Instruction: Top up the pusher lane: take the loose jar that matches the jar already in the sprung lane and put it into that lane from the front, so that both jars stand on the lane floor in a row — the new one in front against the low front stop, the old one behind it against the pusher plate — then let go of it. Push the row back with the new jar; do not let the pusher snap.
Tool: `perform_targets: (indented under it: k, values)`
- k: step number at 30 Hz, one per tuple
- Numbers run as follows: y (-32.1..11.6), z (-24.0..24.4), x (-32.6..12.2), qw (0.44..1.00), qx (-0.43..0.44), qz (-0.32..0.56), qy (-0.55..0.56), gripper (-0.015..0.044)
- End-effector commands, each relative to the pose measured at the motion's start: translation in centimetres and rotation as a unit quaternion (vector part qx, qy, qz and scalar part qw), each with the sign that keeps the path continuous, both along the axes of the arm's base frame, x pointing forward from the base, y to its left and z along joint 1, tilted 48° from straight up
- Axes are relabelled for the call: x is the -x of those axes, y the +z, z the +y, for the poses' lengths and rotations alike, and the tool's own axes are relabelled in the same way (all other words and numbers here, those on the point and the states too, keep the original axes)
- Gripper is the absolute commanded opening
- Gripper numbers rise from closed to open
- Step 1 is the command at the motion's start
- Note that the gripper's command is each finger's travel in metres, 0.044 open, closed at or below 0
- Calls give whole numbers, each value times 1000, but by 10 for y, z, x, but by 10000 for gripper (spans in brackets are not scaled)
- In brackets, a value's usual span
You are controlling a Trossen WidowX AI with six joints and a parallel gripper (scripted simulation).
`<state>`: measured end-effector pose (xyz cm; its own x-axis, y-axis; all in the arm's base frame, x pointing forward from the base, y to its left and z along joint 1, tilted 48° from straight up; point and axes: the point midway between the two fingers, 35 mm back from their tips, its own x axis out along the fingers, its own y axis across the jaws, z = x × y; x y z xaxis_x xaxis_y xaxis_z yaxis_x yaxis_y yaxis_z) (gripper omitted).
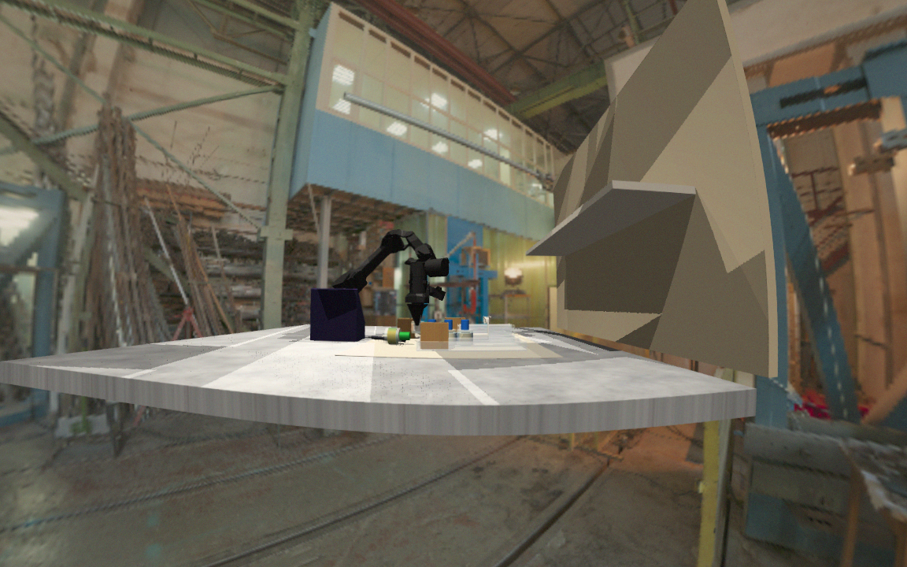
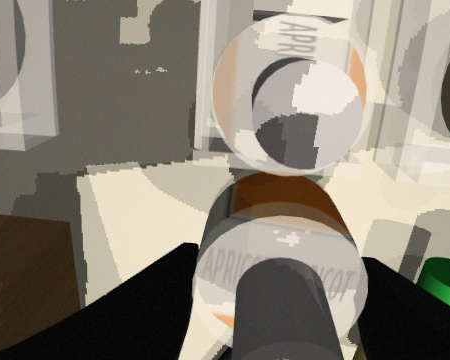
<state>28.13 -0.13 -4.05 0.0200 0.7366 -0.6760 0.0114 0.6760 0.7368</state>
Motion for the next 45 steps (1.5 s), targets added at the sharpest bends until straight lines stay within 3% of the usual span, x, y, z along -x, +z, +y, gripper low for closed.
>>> perform_targets:
  k: [1, 45]
  values:
    - [-1, 0, -2, 1000, -2, 2, -2, 0]
    - [-1, 1, -20, 1000, -2, 1, -2, 0]
